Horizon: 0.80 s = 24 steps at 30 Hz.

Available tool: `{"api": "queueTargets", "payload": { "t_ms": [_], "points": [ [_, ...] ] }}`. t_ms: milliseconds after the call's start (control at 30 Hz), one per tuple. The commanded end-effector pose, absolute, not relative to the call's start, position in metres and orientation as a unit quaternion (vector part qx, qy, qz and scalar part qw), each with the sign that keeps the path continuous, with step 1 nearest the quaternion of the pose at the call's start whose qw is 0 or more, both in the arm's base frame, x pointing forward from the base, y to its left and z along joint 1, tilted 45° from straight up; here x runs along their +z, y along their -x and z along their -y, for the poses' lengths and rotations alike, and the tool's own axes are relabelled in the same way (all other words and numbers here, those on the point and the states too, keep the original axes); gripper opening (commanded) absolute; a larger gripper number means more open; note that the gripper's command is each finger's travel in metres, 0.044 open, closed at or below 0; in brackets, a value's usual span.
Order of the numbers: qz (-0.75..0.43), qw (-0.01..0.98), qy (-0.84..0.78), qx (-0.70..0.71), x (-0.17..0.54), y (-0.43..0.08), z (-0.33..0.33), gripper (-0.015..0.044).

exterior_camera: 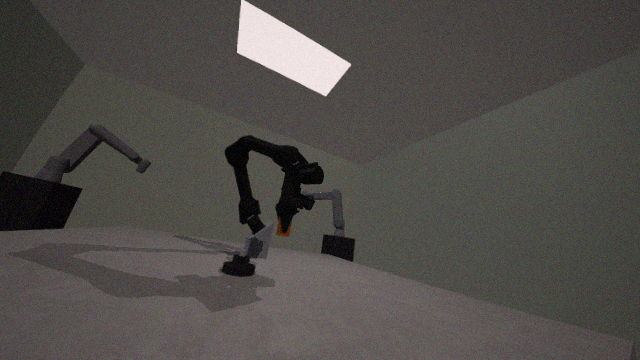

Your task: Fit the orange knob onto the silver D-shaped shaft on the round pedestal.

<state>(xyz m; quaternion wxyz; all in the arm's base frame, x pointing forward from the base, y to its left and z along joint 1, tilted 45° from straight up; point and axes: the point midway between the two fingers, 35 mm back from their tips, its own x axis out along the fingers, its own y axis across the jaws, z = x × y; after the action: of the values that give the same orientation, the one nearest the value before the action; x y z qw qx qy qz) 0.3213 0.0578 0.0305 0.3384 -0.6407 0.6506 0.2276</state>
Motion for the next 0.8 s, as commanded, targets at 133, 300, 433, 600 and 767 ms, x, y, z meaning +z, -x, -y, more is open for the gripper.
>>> {"api": "queueTargets", "payload": {
  "t_ms": [133,300,433,600,767],
  "points": [
    [-0.648,0.341,0.643,0.225,0.045,-0.325,-0.036,0.0000],
    [-0.651,0.343,0.640,0.222,0.052,-0.324,-0.022,0.0000],
    [-0.653,0.345,0.637,0.219,0.057,-0.324,-0.012,0.0000],
    [-0.653,0.342,0.640,0.218,0.065,-0.324,0.002,0.0000],
    [-0.653,0.338,0.643,0.216,0.072,-0.323,0.016,0.0000]
  ]
}}
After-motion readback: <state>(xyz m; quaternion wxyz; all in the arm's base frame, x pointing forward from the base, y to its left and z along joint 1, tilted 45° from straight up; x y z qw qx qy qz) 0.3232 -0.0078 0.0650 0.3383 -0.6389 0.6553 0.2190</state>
